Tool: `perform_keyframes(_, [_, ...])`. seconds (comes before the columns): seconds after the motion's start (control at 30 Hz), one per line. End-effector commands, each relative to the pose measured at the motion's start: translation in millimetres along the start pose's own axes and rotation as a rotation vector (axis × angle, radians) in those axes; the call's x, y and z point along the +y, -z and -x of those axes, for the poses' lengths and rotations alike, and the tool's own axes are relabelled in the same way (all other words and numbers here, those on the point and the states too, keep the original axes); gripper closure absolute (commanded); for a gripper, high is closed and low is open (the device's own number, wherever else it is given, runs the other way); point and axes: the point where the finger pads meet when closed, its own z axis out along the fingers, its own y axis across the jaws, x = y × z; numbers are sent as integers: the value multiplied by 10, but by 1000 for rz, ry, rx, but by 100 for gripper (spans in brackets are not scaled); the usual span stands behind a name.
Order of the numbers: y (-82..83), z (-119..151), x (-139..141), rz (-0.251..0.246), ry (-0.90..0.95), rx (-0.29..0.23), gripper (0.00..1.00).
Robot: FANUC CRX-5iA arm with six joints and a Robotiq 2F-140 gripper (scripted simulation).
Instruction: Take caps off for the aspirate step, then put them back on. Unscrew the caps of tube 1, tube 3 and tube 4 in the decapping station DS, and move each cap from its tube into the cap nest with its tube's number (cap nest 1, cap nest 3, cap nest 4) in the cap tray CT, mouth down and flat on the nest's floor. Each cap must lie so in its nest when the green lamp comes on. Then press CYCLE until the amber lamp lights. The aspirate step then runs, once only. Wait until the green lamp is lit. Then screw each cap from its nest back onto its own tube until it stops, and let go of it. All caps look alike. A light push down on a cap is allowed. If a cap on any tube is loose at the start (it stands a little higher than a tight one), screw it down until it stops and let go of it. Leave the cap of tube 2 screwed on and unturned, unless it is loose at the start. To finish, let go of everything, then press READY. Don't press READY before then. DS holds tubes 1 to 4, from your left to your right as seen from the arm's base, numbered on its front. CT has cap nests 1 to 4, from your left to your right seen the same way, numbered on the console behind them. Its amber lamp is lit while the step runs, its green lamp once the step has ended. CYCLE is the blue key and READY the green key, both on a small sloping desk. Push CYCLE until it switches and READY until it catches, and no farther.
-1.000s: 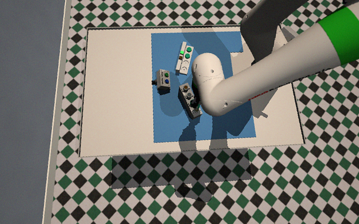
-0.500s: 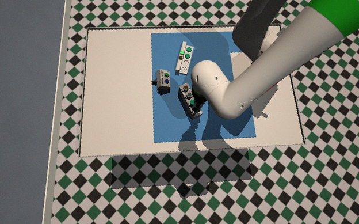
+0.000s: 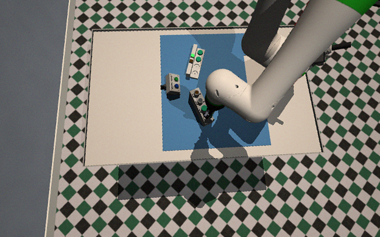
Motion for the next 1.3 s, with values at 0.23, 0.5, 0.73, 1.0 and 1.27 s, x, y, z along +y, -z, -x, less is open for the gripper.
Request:
perform_keyframes(0.23, [-249,-11,16,7,-5,50,100])
perform_keyframes(0.5, [-249,-11,16,7,-5,50,100])
perform_keyframes(0.73, [-249,-12,11,7,-5,50,100])
perform_keyframes(1.0, [-249,-13,6,7,-5,50,100])
perform_keyframes(1.27, [-264,-14,4,7,-5,50,100])
